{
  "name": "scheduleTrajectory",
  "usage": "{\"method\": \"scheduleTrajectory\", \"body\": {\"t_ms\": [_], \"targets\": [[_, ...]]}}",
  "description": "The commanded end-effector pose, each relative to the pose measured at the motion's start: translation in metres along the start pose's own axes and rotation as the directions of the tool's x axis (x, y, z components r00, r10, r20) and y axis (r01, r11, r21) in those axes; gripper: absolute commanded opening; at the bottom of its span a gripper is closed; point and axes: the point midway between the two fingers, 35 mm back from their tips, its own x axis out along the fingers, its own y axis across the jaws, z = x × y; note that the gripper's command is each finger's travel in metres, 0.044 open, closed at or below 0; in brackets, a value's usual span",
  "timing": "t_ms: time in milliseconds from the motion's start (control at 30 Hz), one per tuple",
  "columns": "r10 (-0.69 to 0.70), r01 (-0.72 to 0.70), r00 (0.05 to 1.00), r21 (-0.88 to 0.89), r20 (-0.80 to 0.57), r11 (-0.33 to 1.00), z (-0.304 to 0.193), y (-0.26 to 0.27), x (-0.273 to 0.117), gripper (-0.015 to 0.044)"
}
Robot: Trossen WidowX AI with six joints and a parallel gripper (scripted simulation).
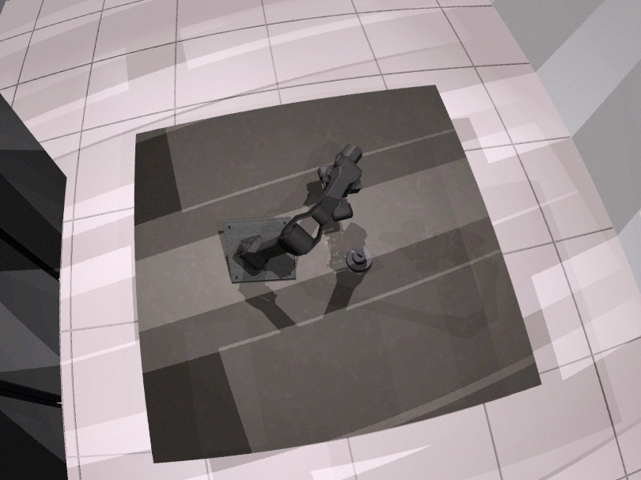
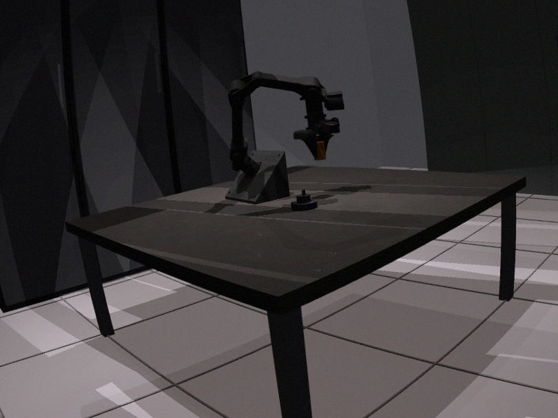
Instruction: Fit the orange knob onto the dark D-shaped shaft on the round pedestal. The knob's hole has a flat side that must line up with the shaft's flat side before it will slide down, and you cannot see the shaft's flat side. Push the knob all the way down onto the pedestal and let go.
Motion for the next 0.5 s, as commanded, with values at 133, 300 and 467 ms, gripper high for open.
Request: {"method": "scheduleTrajectory", "body": {"t_ms": [133,300,467], "targets": [[0.009,-0.009,1.0,-0.001,0.011,1.0,0.011,-0.019,0.003,0.0],[0.014,-0.014,1.0,0.001,0.012,1.0,0.017,-0.032,0.007,0.0],[0.015,-0.015,1.0,0.0,0.014,1.0,0.023,-0.045,0.011,0.0]]}}
